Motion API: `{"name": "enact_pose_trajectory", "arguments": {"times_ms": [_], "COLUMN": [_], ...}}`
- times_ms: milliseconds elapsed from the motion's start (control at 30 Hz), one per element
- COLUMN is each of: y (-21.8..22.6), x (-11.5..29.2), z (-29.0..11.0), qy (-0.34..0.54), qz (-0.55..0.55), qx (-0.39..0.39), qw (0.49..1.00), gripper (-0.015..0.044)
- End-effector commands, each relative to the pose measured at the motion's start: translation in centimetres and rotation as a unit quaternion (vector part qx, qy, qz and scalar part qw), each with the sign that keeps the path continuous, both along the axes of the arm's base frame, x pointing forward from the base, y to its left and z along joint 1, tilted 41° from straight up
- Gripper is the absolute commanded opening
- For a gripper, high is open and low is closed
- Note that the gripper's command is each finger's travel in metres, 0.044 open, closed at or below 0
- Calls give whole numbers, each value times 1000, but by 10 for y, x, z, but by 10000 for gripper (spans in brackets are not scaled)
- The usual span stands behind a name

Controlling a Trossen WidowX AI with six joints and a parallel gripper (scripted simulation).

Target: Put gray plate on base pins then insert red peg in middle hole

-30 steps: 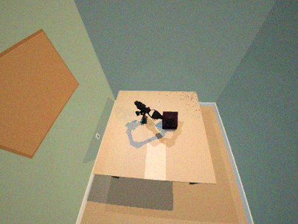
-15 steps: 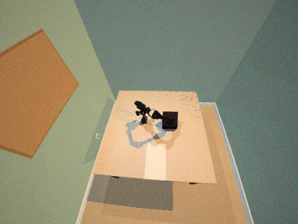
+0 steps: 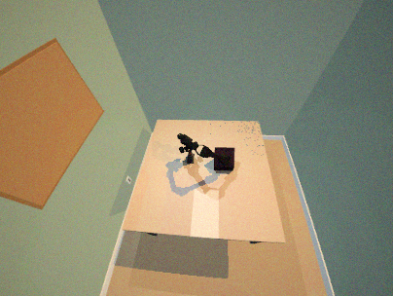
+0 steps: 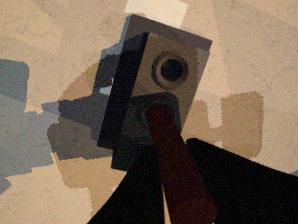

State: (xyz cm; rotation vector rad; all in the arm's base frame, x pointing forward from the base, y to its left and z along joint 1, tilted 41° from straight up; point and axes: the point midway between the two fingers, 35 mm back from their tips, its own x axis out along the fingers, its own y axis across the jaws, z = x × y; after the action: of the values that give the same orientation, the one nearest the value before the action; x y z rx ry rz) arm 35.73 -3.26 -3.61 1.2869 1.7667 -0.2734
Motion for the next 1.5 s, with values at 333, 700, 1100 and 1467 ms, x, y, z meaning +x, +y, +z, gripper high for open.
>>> {"name": "enact_pose_trajectory", "arguments": {"times_ms": [333, 700, 1100, 1467], "y": [10, 10, 10, 10], "x": [-3, -2, -3, -3], "z": [-9, -8, -9, -9], "qy": [3, 1, 1, 1], "qz": [1, 2, 4, 4], "qx": [0, -1, -2, -2], "qw": [1000, 1000, 1000, 1000], "gripper": [0, 0, 0, 150]}}
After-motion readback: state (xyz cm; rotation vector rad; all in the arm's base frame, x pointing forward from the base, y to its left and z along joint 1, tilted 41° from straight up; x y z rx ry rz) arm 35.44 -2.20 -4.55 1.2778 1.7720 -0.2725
